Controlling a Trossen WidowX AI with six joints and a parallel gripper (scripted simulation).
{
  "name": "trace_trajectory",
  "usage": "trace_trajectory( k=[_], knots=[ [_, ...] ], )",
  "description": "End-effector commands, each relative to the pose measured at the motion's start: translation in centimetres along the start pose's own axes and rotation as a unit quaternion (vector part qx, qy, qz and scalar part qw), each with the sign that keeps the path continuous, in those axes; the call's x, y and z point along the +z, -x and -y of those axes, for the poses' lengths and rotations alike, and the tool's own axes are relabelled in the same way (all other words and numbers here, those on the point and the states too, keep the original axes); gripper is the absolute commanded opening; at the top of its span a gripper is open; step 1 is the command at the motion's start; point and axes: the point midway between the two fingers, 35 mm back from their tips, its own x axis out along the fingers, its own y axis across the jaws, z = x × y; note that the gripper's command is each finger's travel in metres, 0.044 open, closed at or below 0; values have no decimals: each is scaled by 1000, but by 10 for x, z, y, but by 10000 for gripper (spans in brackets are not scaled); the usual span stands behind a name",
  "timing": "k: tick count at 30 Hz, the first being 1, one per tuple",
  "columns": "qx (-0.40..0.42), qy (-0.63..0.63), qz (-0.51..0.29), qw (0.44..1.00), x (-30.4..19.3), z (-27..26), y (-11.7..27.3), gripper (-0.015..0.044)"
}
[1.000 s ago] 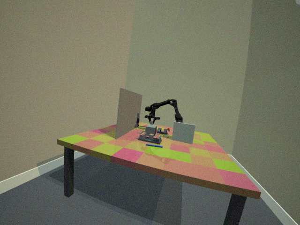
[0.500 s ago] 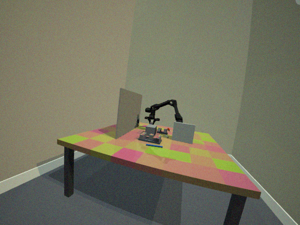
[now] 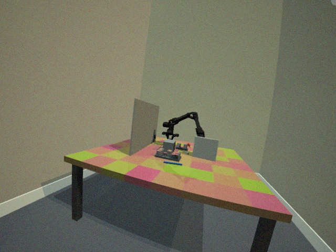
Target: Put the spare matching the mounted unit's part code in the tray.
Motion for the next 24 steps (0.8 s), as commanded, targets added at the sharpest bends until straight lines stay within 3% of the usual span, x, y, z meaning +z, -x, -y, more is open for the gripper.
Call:
trace_trajectory(
  k=[1,24],
  knots=[
    [-3,3,1,1000,1,1,-3,0],
    [-2,4,-2,1000,0,-4,-25,0]
  ],
)
